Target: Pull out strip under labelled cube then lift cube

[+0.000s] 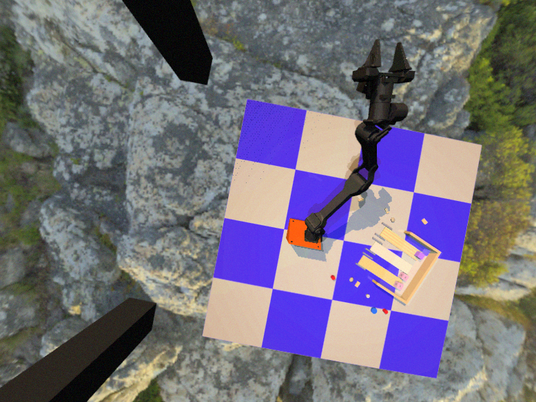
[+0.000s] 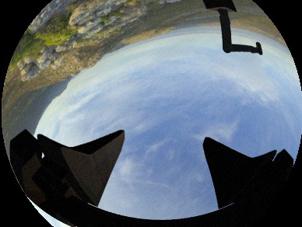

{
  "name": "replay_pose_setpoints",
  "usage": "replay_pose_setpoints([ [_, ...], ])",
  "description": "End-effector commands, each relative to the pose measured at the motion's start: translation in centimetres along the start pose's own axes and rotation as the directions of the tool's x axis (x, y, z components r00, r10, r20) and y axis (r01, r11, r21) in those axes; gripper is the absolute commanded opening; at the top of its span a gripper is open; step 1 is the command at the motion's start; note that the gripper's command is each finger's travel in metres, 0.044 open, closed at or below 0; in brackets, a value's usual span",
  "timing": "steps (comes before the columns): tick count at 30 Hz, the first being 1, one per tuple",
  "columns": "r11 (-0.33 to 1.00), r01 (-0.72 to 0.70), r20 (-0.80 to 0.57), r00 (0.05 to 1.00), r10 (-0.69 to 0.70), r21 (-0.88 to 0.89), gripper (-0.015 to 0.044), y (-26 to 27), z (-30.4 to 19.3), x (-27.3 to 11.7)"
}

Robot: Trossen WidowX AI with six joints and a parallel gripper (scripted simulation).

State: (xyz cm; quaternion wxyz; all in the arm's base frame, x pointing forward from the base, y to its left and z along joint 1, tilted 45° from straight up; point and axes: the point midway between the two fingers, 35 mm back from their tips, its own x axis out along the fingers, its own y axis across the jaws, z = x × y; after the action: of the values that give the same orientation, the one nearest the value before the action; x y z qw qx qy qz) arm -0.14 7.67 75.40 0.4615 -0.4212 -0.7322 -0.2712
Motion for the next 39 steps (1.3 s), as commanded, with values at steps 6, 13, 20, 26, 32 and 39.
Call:
replay_pose_setpoints([
  [6, 0.986, 0.159, -0.101, 0.982, -0.162, -0.041, 0.0400, -6.8, -1.6, -1.1],
  [13, 0.932, 0.350, -0.264, 0.894, -0.362, -0.092, 0.0400, -15.1, -5.1, -4.9],
  [20, 0.872, 0.472, -0.409, 0.775, -0.481, -0.131, 0.0400, -20.2, -8.9, -9.7],
  [26, 0.821, 0.548, -0.559, 0.635, -0.534, -0.161, 0.0400, -23.2, -13.2, -15.2],
  [32, 0.776, 0.601, -0.714, 0.457, -0.530, -0.191, 0.0400, -24.5, -17.8, -22.0],
  [39, 0.742, 0.635, -0.872, 0.217, -0.439, -0.216, 0.0400, -23.3, -22.9, -31.0],
])
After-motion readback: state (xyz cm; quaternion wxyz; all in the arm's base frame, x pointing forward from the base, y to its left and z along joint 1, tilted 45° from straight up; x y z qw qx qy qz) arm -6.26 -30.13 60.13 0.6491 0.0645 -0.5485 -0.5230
